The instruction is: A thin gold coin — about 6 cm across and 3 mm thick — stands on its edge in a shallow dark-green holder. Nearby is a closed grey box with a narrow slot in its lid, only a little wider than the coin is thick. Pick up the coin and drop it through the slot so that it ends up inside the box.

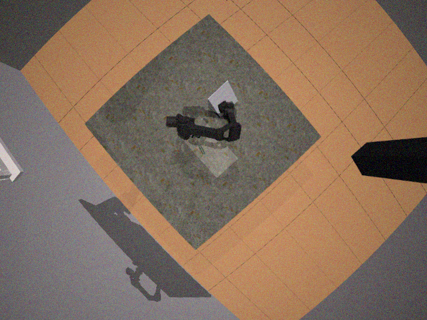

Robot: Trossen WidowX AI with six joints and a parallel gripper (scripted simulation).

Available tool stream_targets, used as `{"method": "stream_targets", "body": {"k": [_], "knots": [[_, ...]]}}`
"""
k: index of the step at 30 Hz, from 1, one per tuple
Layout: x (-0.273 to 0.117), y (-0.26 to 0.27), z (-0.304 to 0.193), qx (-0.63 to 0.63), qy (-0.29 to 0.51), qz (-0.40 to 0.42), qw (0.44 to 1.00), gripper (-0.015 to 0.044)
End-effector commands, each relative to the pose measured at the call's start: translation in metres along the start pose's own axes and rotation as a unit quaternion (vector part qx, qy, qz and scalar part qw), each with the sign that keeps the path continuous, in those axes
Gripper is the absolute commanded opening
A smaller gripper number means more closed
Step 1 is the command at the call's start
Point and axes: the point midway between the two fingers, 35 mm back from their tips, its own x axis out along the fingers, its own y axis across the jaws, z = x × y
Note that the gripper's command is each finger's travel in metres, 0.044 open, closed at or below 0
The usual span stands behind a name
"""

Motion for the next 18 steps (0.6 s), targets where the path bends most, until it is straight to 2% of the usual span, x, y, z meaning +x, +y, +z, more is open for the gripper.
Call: {"method": "stream_targets", "body": {"k": [1, 18], "knots": [[0.0019, -0.0007, -0.0017, 0.000, 0.003, 0.002, 1.000, 0.0000], [0.0047, -0.0018, -0.0045, 0.002, 0.000, 0.000, 1.000, 0.0000]]}}
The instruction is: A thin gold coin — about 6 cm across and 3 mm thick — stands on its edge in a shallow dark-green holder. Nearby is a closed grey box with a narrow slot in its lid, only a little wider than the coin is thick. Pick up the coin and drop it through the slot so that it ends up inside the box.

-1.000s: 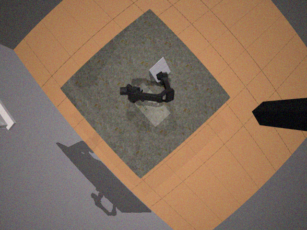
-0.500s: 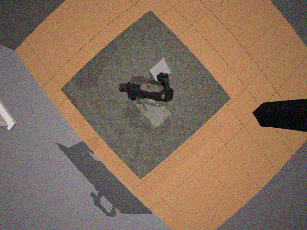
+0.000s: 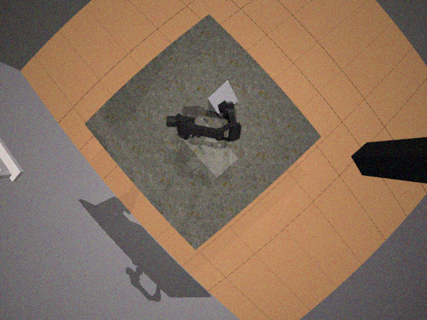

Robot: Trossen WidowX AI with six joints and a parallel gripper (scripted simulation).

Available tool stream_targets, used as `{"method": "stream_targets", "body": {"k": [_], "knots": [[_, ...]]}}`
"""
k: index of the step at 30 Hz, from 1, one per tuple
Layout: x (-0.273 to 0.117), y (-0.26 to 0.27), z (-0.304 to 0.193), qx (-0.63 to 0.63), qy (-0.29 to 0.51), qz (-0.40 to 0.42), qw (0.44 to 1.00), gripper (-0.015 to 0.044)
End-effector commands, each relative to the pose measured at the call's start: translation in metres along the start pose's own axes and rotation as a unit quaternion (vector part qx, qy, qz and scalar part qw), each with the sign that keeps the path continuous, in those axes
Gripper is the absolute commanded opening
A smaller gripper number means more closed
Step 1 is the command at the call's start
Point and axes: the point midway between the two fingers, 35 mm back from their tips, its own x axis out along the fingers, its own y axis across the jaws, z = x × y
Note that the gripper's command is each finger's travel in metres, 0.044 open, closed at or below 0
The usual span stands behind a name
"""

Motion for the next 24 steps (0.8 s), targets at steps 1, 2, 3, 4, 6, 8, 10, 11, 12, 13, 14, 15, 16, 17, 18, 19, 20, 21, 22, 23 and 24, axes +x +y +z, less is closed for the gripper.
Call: {"method": "stream_targets", "body": {"k": [1, 2, 3, 4, 6, 8, 10, 11, 12, 13, 14, 15, 16, 17, 18, 19, 20, 21, 22, 23, 24], "knots": [[0.0031, 0.0000, -0.0034, 0.004, 0.002, 0.001, 1.000, 0.0000], [0.0035, 0.0000, -0.0037, 0.004, 0.002, 0.001, 1.000, 0.0000], [0.0038, 0.0001, -0.0042, 0.005, 0.002, 0.001, 1.000, 0.0000], [0.0039, 0.0002, -0.0046, 0.005, 0.002, 0.001, 1.000, 0.0000], [0.0037, 0.0007, -0.0054, 0.006, 0.002, 0.001, 1.000, 0.0000], [0.0032, 0.0006, -0.0050, 0.005, 0.001, 0.001, 1.000, 0.0004], [0.0028, 0.0001, -0.0037, 0.003, 0.001, 0.001, 1.000, 0.0000], [0.0026, -0.0001, -0.0031, 0.003, 0.000, 0.001, 1.000, 0.0000], [0.0026, -0.0001, -0.0031, 0.003, 0.000, 0.001, 1.000, 0.0000], [0.0026, -0.0001, -0.0031, 0.003, 0.000, 0.001, 1.000, 0.0000], [0.0026, -0.0001, -0.0031, 0.003, 0.000, 0.001, 1.000, 0.0000], [0.0026, -0.0001, -0.0031, 0.003, 0.000, 0.001, 1.000, 0.0000], [0.0026, -0.0001, -0.0031, 0.003, 0.000, 0.001, 1.000, 0.0000], [0.0029, -0.0001, -0.0031, 0.003, 0.000, 0.001, 1.000, 0.0000], [0.0033, -0.0001, -0.0031, 0.003, 0.000, 0.001, 1.000, 0.0000], [0.0039, 0.0000, -0.0031, 0.002, 0.000, 0.001, 1.000, 0.0000], [0.0048, 0.0000, -0.0030, 0.002, 0.000, 0.001, 1.000, 0.0000], [0.0054, 0.0002, -0.0031, 0.002, 0.000, 0.001, 1.000, 0.0000], [0.0058, 0.0004, -0.0032, 0.002, 0.000, 0.001, 1.000, 0.0000], [0.0062, 0.0006, -0.0033, 0.002, 0.000, 0.001, 1.000, 0.0000], [0.0065, 0.0009, -0.0034, 0.003, 0.000, 0.001, 1.000, 0.0000]]}}
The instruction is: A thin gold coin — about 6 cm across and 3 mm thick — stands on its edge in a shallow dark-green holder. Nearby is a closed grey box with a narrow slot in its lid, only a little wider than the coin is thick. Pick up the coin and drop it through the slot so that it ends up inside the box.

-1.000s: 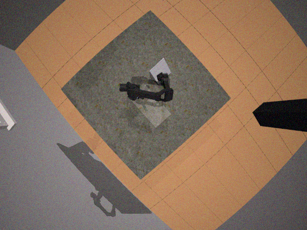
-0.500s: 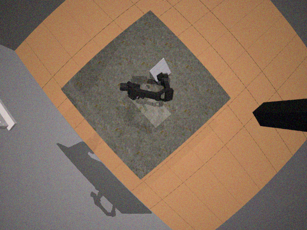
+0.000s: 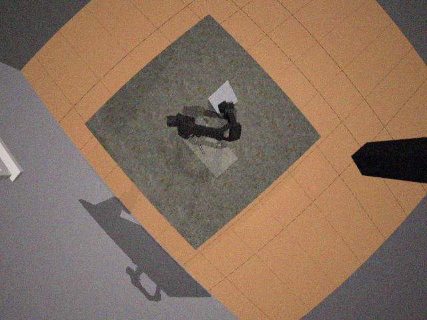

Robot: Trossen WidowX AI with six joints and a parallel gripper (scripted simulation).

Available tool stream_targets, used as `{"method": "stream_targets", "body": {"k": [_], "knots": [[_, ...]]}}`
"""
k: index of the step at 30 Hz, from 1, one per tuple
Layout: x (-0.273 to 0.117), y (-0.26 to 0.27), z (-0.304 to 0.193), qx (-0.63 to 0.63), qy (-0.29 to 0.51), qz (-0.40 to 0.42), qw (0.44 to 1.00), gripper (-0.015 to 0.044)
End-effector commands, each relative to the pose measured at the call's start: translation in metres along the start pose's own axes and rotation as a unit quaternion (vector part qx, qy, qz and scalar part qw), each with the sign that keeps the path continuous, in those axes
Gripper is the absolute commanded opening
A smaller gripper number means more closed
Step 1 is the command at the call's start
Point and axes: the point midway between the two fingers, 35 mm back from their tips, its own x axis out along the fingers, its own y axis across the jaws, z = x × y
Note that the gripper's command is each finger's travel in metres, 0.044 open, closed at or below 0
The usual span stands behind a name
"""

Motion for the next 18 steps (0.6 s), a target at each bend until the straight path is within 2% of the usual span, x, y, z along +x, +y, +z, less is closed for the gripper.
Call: {"method": "stream_targets", "body": {"k": [1, 18], "knots": [[0.0027, 0.0017, -0.0007, 0.002, 0.000, 0.002, 1.000, 0.0000], [0.0098, 0.0023, -0.0009, 0.004, 0.000, 0.002, 1.000, 0.0000]]}}
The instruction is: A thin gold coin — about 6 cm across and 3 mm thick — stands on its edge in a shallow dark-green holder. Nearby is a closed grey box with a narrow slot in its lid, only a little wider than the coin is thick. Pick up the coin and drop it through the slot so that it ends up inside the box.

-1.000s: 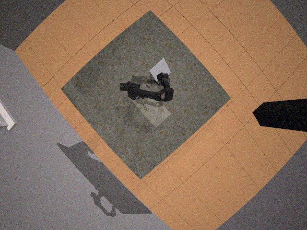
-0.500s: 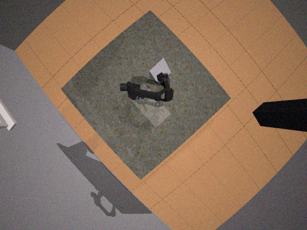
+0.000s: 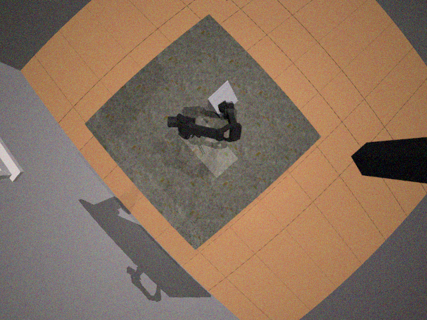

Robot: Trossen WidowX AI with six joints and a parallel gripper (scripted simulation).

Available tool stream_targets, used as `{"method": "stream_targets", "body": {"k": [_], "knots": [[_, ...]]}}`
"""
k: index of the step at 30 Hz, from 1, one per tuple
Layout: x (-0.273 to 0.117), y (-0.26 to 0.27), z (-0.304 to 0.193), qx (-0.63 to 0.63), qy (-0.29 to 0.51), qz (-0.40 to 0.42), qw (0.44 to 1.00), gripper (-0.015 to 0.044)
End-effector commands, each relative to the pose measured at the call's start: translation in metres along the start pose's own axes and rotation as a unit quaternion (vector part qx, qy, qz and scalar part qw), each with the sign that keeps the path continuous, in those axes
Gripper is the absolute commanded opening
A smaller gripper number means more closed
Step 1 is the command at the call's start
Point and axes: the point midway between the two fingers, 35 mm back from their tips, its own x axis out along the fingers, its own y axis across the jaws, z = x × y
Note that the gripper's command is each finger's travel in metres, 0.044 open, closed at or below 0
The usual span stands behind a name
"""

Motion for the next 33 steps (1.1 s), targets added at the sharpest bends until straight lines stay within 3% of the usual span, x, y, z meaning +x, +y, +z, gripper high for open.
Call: {"method": "stream_targets", "body": {"k": [1, 24, 30, 33], "knots": [[0.0030, 0.0009, -0.0005, 0.003, -0.001, 0.003, 1.000, 0.0000], [0.0102, 0.0006, -0.0006, 0.004, -0.001, 0.003, 1.000, 0.0000], [0.0075, 0.0000, -0.0001, 0.000, -0.001, -0.001, 1.000, 0.0157], [0.0075, 0.0000, -0.0001, 0.000, -0.001, -0.001, 1.000, 0.0161]]}}
